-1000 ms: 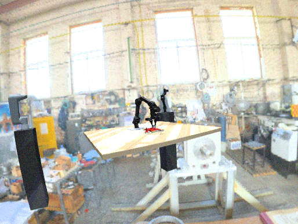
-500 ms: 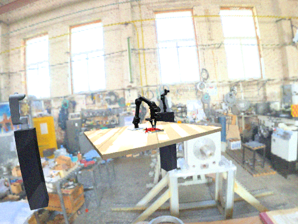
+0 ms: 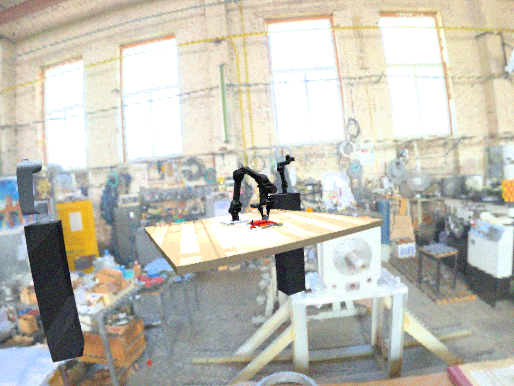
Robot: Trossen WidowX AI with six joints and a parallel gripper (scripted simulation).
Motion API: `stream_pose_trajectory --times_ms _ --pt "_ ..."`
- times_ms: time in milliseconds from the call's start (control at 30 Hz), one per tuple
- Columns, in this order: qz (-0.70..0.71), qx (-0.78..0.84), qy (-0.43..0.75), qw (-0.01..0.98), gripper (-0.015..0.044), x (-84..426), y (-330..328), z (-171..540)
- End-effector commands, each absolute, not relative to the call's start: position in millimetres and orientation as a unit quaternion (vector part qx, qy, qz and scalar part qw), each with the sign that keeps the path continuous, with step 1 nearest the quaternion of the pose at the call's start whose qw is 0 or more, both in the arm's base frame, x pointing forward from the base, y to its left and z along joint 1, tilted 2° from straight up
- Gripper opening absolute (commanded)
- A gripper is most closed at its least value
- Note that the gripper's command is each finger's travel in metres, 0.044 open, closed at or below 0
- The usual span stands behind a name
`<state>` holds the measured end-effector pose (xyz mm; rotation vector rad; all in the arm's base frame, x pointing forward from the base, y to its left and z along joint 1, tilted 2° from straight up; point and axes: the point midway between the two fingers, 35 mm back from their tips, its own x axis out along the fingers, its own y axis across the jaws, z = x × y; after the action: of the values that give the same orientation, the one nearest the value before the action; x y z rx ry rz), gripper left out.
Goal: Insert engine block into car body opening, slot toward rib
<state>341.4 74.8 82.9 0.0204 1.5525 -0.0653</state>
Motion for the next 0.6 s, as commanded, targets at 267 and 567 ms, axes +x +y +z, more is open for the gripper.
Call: stream_pose_trajectory --times_ms 267,567 --pt "0.022 -0.042 0.7 0.713 0.016 342.4 75.1 81.9" --pt "-0.042 0.023 0.699 0.714 0.016 342.6 74.9 81.1"
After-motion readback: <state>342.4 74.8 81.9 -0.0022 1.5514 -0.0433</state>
